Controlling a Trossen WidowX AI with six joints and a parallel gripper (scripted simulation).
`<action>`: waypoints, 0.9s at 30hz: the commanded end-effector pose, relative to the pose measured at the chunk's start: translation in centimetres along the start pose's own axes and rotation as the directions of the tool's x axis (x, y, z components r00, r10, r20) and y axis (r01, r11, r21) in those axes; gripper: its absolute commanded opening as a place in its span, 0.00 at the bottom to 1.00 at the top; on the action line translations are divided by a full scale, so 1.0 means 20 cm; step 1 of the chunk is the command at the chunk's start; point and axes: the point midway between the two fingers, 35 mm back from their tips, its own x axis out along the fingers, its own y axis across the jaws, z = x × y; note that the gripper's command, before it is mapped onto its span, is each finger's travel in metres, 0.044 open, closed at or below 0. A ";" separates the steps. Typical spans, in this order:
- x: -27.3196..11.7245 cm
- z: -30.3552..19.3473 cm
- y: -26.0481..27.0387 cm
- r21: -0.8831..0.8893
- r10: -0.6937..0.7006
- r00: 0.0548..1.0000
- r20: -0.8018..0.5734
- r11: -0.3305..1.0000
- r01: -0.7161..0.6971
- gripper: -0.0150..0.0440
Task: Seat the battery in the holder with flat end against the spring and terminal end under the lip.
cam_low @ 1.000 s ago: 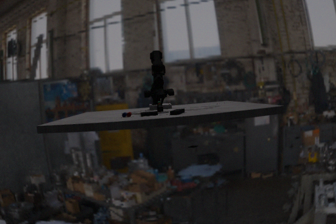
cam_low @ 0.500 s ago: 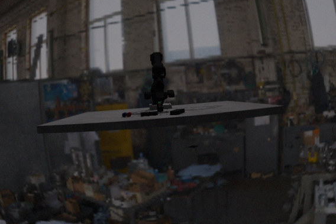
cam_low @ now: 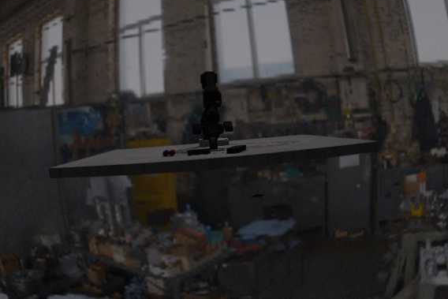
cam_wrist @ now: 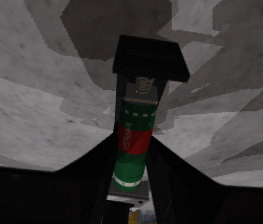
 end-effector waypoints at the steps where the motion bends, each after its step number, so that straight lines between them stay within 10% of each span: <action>1: 0.00 0.02 0.00 -0.004 -0.003 1.000 -0.006 1.000 0.003 0.38; 27: -0.03 0.08 0.00 -0.003 -0.002 1.000 -0.007 1.000 0.002 0.38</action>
